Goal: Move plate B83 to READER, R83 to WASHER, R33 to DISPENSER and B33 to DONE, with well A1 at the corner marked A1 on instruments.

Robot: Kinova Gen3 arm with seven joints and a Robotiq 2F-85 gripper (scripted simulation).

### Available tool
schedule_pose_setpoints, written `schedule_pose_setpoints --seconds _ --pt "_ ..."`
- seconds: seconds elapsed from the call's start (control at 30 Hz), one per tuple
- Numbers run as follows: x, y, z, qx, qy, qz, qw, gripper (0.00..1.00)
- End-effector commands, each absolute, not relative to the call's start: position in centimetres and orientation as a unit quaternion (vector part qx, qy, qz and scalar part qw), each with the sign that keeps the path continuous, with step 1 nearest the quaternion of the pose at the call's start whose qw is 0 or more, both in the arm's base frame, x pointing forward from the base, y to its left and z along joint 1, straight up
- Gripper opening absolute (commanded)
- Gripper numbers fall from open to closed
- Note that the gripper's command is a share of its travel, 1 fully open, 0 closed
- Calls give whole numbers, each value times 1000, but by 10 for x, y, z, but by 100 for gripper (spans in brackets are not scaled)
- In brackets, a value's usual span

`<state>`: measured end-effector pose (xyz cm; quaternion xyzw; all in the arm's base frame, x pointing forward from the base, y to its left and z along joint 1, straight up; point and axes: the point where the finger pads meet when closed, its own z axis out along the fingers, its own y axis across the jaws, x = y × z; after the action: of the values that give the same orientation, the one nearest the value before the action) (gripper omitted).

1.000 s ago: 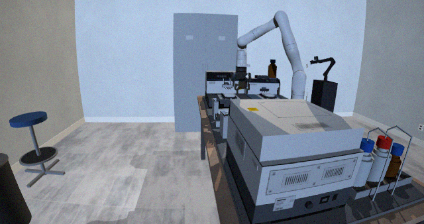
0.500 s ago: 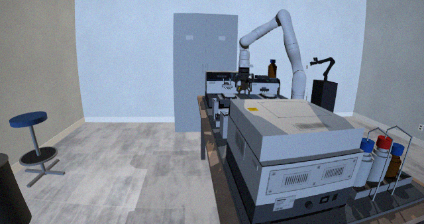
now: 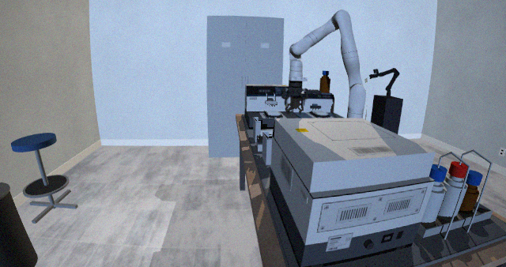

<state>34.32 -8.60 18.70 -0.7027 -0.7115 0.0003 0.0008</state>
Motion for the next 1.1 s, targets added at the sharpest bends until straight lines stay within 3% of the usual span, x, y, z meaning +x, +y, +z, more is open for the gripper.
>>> schedule_pose_setpoints --seconds 0.0,1.07 --pt "339 -76 188 -703 -711 0 0 100" --pt "300 5 188 -703 -711 0 0 100"
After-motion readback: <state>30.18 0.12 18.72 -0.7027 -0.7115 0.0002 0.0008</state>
